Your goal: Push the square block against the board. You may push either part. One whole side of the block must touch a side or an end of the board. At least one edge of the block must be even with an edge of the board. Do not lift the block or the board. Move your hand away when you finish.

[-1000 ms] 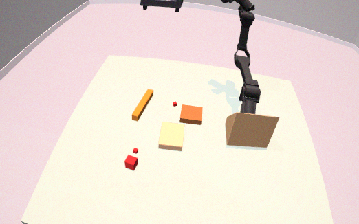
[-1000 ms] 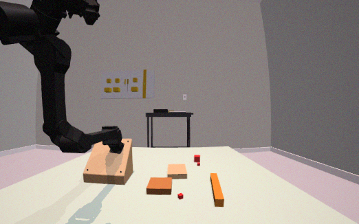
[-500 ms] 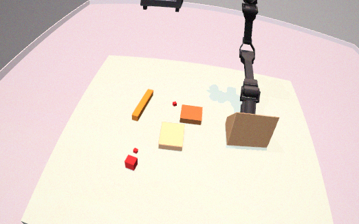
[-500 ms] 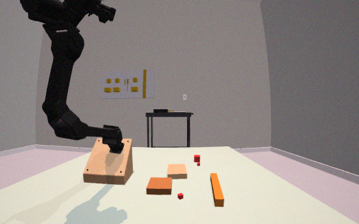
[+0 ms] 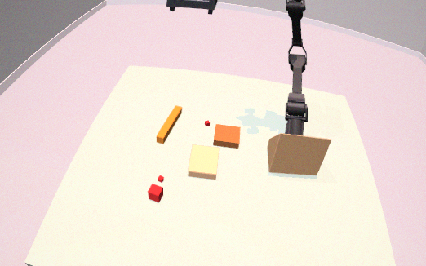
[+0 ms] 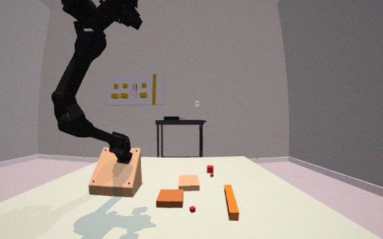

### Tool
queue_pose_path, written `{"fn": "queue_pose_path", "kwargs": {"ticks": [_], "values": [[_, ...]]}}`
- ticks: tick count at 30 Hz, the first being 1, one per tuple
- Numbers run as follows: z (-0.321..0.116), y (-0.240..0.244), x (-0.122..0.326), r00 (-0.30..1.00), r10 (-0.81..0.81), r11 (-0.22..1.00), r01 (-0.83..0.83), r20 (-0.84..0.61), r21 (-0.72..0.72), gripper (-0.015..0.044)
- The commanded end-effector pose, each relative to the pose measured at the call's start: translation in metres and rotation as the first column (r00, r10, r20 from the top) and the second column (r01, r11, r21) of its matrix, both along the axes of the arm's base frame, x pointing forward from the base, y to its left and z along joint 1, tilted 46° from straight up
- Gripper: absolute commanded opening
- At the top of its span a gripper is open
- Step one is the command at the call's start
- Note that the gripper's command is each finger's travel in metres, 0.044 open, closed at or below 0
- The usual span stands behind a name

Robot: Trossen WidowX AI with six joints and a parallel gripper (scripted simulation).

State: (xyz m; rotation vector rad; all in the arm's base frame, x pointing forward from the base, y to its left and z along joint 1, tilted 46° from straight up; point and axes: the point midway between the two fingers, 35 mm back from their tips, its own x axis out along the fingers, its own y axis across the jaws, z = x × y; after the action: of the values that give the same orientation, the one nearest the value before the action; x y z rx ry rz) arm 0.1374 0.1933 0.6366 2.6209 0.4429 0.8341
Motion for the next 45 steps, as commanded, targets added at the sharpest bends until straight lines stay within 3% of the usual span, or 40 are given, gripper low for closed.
{"fn": "queue_pose_path", "kwargs": {"ticks": [1,12,19,23,33,45], "values": [[-0.009,0.011,0.009,0.999,-0.047,0.996,0.048,0.015,-0.075,0.0000],[-0.053,0.061,0.037,0.993,-0.101,0.928,0.117,0.065,-0.354,0.0000],[-0.064,0.059,0.054,0.986,-0.158,0.926,0.164,0.045,-0.340,0.0000],[-0.079,0.069,0.069,0.978,-0.202,0.886,0.206,0.054,-0.416,0.0000],[-0.130,0.092,0.120,0.945,-0.311,0.700,0.297,0.098,-0.650,0.0000],[-0.198,0.103,0.177,0.915,-0.372,0.390,0.310,0.159,-0.867,0.0000]]}}
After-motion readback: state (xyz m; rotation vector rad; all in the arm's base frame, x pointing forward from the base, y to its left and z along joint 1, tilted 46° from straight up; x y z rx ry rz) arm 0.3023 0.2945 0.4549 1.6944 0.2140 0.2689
